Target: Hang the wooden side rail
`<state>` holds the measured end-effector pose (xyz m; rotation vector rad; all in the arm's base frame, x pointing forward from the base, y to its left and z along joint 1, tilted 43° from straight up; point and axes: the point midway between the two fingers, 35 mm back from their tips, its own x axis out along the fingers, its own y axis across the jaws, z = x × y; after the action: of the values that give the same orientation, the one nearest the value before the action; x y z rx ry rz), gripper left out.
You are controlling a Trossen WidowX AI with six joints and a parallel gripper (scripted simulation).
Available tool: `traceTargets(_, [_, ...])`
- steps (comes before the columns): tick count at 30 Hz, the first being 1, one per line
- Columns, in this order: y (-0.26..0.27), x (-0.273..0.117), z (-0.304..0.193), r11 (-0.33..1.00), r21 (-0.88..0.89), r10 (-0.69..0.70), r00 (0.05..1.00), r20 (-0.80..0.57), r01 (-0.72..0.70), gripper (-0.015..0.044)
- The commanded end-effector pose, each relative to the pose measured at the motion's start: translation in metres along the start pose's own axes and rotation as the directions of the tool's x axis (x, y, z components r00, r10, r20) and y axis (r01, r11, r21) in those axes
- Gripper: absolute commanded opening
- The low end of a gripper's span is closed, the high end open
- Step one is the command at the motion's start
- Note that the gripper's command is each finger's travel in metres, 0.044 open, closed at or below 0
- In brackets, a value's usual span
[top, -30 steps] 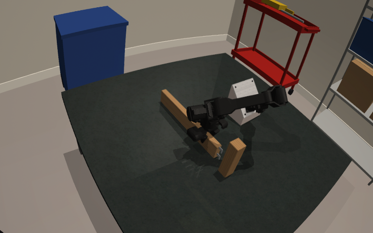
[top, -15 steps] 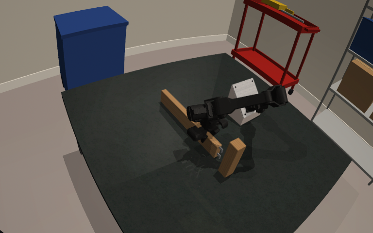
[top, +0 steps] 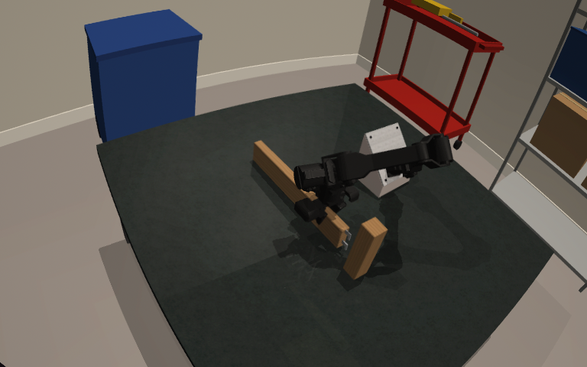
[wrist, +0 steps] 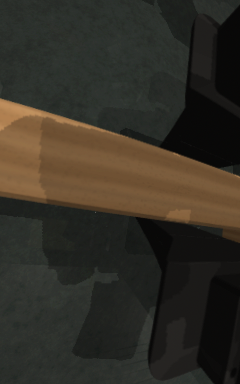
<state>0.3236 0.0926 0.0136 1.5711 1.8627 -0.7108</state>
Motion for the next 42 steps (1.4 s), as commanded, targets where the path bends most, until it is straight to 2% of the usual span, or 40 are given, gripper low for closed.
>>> traceTargets(1, [0.0045,-0.0085,0.0005,1.000,-0.010,0.023,1.000,0.007,-0.023,0.0000])
traceTargets(42, [0.0044,-0.0154,0.0005,1.000,-0.010,0.023,1.000,0.007,-0.023,0.0000])
